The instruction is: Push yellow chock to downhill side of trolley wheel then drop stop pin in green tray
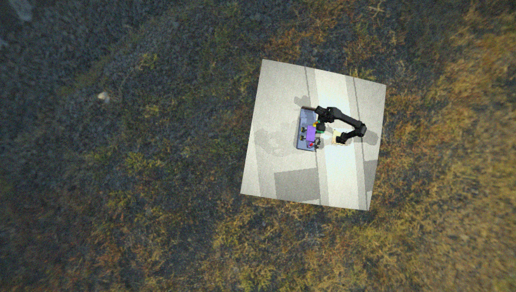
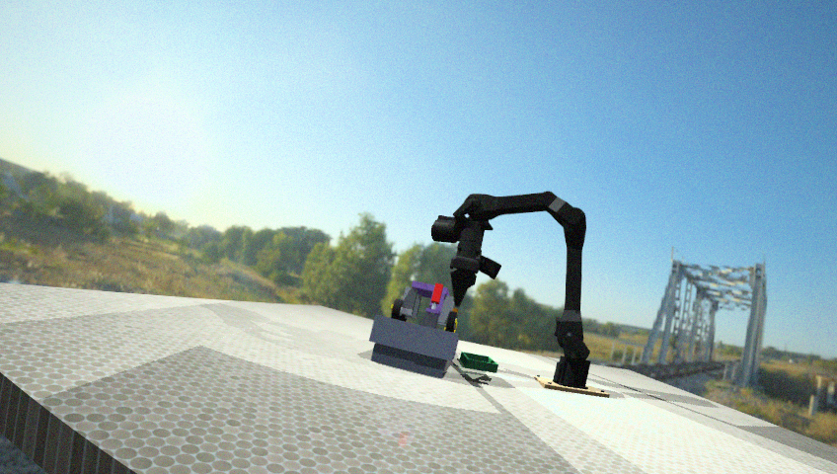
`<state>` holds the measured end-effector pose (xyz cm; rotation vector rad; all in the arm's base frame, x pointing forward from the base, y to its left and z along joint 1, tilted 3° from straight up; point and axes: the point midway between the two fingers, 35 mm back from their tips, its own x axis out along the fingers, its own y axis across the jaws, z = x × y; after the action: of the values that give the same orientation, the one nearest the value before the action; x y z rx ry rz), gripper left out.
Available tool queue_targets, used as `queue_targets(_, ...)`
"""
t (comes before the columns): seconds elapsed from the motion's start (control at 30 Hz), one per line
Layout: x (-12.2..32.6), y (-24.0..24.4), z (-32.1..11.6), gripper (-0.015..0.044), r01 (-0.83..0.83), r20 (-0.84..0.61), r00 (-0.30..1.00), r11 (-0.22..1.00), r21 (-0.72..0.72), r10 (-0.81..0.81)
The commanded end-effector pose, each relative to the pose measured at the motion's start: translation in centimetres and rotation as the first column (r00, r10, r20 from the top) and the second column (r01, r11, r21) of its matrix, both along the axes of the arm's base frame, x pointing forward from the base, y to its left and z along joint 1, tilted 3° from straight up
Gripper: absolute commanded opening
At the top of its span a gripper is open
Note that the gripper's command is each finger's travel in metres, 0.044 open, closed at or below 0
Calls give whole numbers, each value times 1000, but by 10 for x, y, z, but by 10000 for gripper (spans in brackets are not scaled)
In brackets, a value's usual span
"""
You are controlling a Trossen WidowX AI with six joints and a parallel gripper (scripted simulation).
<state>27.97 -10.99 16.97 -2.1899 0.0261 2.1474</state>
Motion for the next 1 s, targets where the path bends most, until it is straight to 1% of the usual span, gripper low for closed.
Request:
queue_targets(0.0,1,0,13,190,-4,6,1000,1000,4,4)
queue_targets(0.1,2,0,20,190,-4,6,1000,1000,4,4)
queue_targets(0.13,0,0,12,216,0,2,1000,1000,-1,0)
queue_targets(0.23,0,0,12,295,0,2,1000,1000,-1,0)
queue_targets(0.3,4,0,14,242,-17,21,1000,1000,-3,17)
queue_targets(0.37,14,3,20,190,-74,70,995,997,-12,75)
queue_targets(0.47,26,15,27,190,-203,118,972,979,-23,204)
queue_targets(0.53,29,20,29,190,-246,127,961,969,-25,247)
queue_targets(0.6,33,29,30,190,-323,131,937,946,-25,324)
queue_targets(0.67,38,46,32,190,-453,139,881,891,-26,451)
queue_targets(0.77,44,73,36,190,-633,154,762,773,-29,630)
queue_targets(0.87,48,100,40,190,-784,170,606,620,-38,777)
queue_targets(0.97,49,127,43,190,-897,186,426,441,-47,886)
